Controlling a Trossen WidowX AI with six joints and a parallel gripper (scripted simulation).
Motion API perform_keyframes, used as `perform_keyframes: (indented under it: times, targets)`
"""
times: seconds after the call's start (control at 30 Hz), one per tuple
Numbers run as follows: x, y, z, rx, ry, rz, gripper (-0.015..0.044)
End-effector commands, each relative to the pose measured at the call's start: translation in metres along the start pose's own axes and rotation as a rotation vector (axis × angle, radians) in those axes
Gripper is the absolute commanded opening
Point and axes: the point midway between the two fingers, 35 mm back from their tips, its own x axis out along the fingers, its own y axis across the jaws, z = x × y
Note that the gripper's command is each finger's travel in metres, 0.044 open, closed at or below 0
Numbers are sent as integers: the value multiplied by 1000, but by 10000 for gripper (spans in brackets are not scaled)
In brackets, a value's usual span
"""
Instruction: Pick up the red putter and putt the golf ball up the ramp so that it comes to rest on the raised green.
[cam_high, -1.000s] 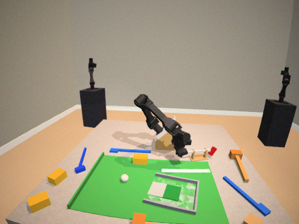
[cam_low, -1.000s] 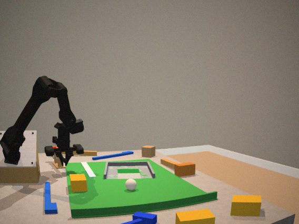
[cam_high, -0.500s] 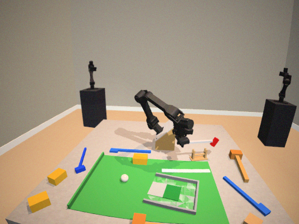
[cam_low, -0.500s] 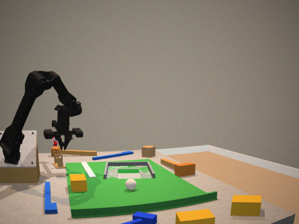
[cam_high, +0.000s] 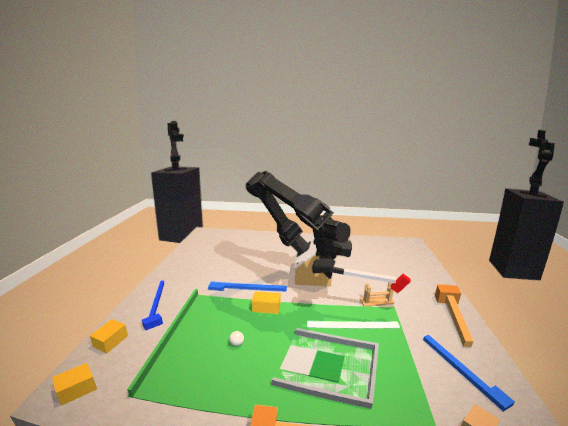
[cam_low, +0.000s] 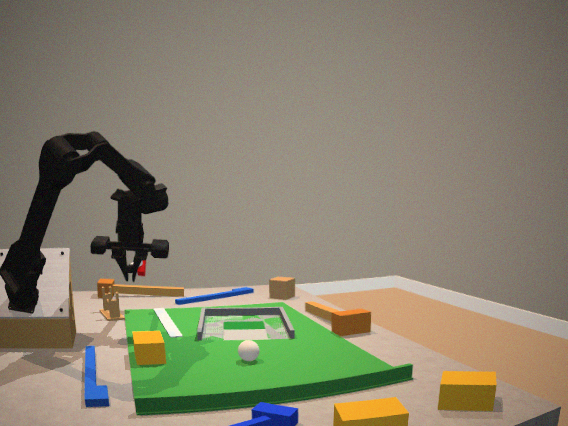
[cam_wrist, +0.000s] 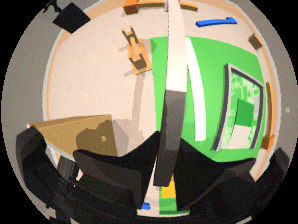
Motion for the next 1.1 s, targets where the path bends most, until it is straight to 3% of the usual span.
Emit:
perform_keyframes:
  times: [0.0,0.47,0.9,1.07]
  targets:
    - [-14,-17,-25,187,0,-27,0]
    - [-47,-47,-137,895,56,-110,0]
    - [-75,-36,-246,1548,117,-227,0]
    - [-78,-32,-258,1622,124,-245,0]
